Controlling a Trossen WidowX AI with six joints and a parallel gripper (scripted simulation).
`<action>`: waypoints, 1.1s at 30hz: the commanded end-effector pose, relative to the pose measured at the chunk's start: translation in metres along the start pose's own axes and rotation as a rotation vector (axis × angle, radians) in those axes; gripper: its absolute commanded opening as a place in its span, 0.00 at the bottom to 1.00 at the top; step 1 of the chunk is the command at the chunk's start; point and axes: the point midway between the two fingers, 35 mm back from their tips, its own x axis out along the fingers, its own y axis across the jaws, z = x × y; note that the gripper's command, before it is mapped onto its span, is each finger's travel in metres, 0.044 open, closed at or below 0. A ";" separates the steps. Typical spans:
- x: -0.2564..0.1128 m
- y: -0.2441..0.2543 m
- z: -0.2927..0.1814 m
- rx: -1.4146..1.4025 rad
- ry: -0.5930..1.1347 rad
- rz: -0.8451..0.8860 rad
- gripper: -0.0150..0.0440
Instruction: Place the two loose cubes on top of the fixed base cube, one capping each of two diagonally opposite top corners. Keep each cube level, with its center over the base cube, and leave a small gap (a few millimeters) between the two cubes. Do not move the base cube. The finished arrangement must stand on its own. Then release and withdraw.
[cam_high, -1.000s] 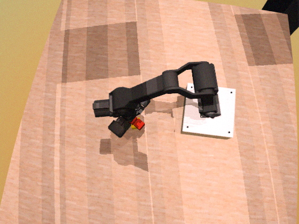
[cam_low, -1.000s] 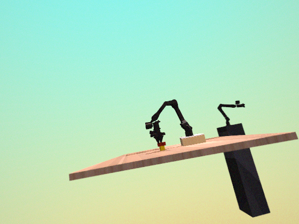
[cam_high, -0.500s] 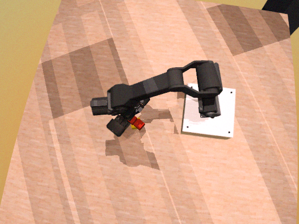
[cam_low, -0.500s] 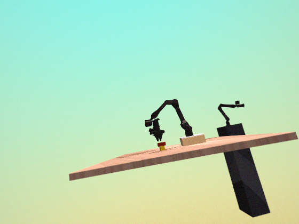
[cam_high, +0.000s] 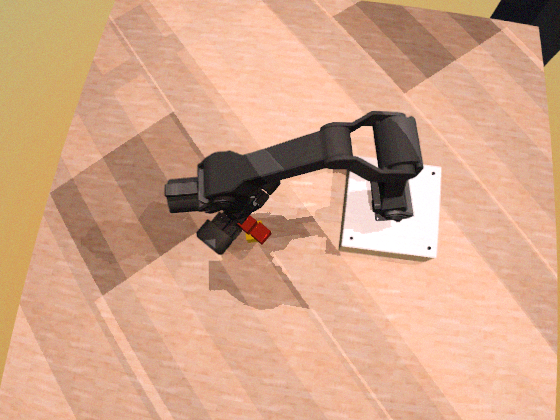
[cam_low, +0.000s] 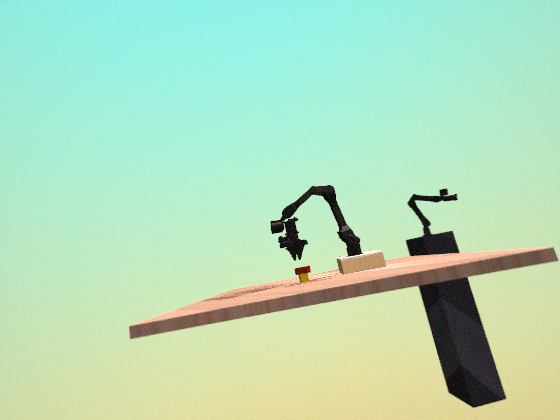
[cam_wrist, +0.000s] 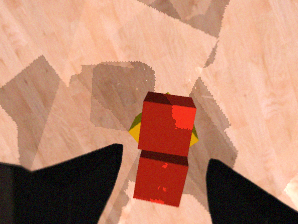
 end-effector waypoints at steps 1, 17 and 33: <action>-0.008 0.001 0.001 -0.003 -0.005 0.004 0.60; -0.014 0.032 -0.037 0.001 0.003 0.003 0.93; -0.016 0.076 -0.118 0.001 0.011 0.008 0.93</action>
